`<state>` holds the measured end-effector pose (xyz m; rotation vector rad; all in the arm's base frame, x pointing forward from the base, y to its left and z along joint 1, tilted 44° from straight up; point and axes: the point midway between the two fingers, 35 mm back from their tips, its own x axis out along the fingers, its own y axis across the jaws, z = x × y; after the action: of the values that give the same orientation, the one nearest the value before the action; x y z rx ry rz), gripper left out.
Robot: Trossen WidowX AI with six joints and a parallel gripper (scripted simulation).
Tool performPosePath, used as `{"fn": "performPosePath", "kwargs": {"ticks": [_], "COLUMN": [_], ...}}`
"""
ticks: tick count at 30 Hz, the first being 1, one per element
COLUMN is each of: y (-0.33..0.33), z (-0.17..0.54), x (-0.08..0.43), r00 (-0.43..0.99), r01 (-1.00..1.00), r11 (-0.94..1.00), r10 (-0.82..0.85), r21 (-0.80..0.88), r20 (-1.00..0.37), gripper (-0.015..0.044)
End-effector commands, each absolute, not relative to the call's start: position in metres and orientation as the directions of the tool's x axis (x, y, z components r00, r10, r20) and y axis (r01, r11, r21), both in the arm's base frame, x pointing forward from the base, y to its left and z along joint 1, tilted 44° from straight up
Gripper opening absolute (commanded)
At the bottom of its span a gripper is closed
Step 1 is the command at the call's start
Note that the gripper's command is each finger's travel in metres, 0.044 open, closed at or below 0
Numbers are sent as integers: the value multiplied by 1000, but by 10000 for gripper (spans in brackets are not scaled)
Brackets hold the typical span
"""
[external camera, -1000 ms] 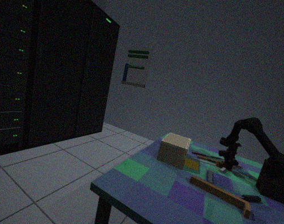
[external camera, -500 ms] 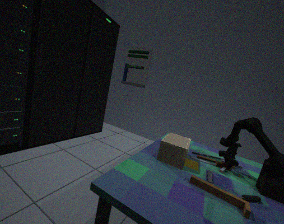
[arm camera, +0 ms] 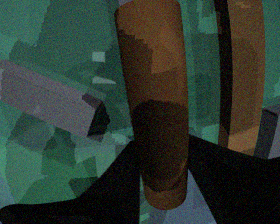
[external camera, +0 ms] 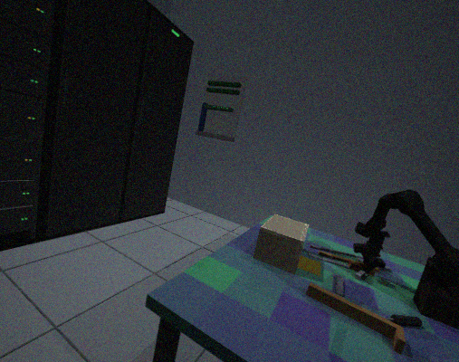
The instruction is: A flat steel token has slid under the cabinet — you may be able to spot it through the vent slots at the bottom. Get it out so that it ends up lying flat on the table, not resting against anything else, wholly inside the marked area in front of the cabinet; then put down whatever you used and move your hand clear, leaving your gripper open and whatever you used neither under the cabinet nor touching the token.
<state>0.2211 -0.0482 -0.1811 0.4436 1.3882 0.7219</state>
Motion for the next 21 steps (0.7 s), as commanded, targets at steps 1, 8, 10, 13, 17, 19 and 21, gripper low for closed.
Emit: {"fn": "performPosePath", "kwargs": {"ticks": [1,8,10,13,17,19,21], "y": [-49,-48,-47,-47,-46,-46,-45], "z": [-181,-180,-179,-179,-178,-177,-177], "x": [221,230,234,239,245,249,252], "r00": [23,24,24,25,25,25,26], "r01": [-200,-201,-201,-201,-202,-202,-202], "r11": [714,713,713,713,713,712,712], "r10": [688,689,689,689,690,690,690], "r21": [671,671,672,672,672,672,672], "r20": [-725,-725,-724,-724,-724,-724,-723], "gripper": [0,0,0,0,0,0,0]}}
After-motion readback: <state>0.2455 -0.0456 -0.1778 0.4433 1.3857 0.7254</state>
